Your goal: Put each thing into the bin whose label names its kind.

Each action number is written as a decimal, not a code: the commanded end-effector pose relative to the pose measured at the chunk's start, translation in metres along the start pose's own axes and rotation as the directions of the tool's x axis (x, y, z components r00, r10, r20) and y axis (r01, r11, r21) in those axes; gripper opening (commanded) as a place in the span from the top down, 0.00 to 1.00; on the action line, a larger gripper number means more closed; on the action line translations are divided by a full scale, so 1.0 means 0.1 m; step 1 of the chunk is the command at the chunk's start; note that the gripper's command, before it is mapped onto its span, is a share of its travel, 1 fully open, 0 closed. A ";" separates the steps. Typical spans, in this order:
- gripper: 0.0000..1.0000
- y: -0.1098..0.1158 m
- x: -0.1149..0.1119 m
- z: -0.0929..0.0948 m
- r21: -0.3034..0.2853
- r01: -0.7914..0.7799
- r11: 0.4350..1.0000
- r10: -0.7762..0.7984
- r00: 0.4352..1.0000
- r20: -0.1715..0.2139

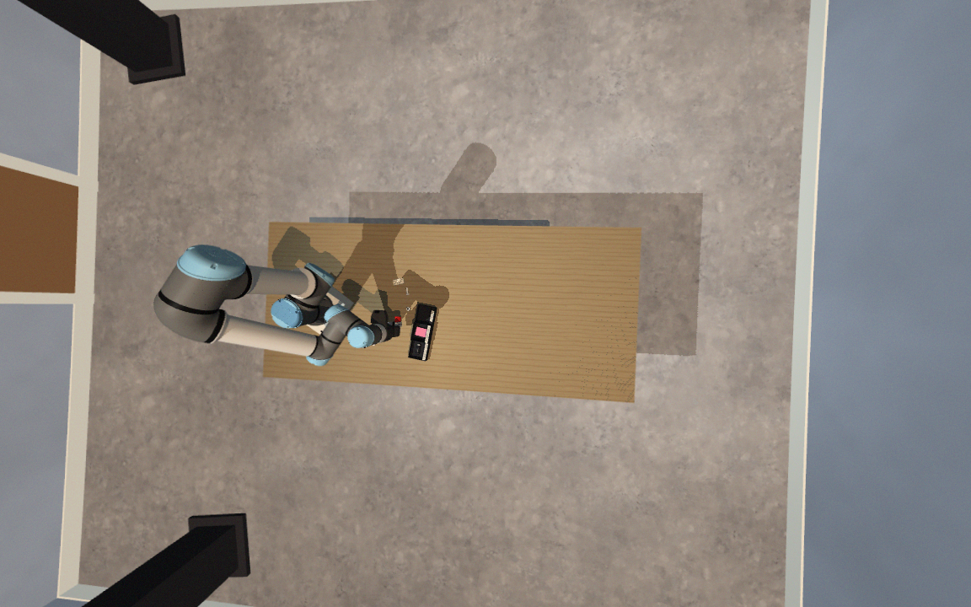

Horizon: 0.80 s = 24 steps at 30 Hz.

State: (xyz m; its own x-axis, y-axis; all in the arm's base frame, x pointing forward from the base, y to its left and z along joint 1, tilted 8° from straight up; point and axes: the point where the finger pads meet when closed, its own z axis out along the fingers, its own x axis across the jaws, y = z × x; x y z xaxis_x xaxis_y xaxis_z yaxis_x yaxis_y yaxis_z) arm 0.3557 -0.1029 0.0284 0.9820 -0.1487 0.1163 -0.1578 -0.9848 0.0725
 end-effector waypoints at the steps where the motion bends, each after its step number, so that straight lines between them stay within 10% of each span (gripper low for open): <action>1: 0.55 0.07 0.18 0.03 -0.001 -0.002 1.000 0.002 1.000 0.004; 16: 0.55 0.37 0.96 0.04 -0.001 -0.131 0.991 0.131 0.991 0.005; 24: 0.55 0.40 1.02 0.04 -0.001 -0.131 0.991 0.131 0.991 0.005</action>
State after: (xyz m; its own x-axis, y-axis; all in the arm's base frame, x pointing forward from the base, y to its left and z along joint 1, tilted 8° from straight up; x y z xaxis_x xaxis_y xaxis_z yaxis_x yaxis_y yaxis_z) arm 0.4417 -0.1537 0.0399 0.9535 -0.2741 0.1250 -0.2828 -0.9574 0.0576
